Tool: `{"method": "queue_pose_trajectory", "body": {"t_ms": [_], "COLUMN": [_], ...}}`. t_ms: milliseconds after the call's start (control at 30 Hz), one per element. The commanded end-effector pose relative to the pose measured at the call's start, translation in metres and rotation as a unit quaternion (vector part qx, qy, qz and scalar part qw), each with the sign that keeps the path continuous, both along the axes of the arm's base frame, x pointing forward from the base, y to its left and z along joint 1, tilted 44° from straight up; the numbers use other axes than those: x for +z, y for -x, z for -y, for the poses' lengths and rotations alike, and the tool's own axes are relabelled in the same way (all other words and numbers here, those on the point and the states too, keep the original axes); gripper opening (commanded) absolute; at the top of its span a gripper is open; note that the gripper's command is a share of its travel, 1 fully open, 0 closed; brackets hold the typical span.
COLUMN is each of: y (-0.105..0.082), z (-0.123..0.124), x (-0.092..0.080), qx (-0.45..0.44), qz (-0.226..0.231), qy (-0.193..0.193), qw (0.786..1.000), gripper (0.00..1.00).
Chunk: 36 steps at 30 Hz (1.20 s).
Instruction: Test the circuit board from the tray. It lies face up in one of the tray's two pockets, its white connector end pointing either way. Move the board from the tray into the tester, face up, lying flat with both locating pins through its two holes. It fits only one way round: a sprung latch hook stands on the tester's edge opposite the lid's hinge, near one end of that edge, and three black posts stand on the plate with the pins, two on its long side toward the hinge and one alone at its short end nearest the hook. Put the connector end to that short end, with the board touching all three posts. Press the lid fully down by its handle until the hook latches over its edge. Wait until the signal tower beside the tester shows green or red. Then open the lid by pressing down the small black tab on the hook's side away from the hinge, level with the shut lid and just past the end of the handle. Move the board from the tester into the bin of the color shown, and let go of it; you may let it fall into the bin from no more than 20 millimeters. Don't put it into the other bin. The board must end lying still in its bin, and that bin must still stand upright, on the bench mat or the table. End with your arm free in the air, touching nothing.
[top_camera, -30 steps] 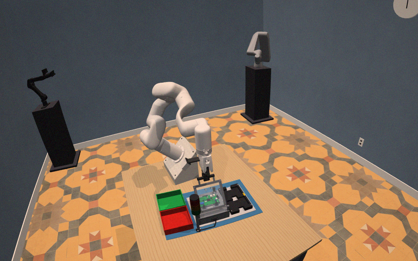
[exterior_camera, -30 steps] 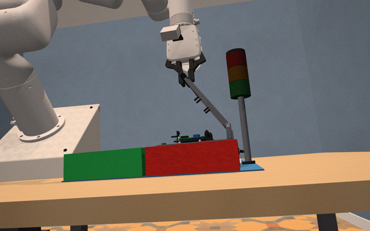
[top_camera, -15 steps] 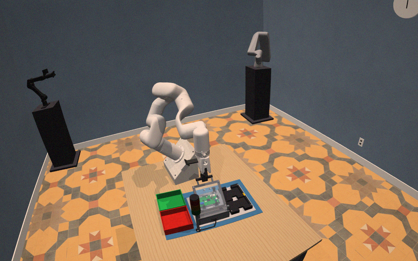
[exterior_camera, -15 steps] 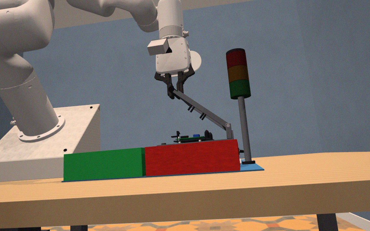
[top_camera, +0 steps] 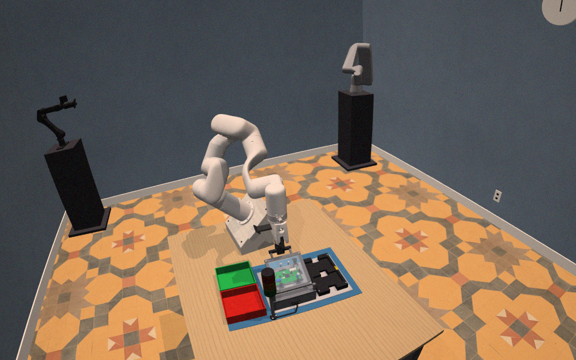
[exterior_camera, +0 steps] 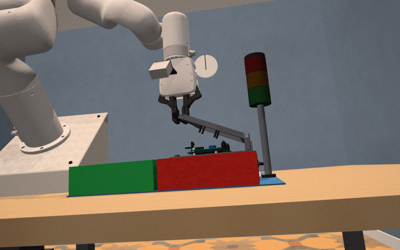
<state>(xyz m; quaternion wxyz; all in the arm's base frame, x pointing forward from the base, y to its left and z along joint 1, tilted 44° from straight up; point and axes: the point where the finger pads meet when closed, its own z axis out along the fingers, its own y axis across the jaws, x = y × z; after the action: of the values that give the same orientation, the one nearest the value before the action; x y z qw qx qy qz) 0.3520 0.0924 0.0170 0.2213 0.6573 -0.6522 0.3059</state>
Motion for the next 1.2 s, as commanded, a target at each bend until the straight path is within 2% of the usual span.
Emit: {"method": "queue_pose_trajectory", "body": {"t_ms": [0,367,1167], "y": [0.003,0.007,0.006], "z": [0.008,0.027,0.047], "x": [-0.01,-0.031,-0.051], "qx": [0.001,0.001,0.001], "qz": [0.001,0.001,0.001], "qy": [-0.002,-0.002,-0.002], "qw": [1.0,1.0,1.0], "gripper": [0.0,0.0,0.0]}}
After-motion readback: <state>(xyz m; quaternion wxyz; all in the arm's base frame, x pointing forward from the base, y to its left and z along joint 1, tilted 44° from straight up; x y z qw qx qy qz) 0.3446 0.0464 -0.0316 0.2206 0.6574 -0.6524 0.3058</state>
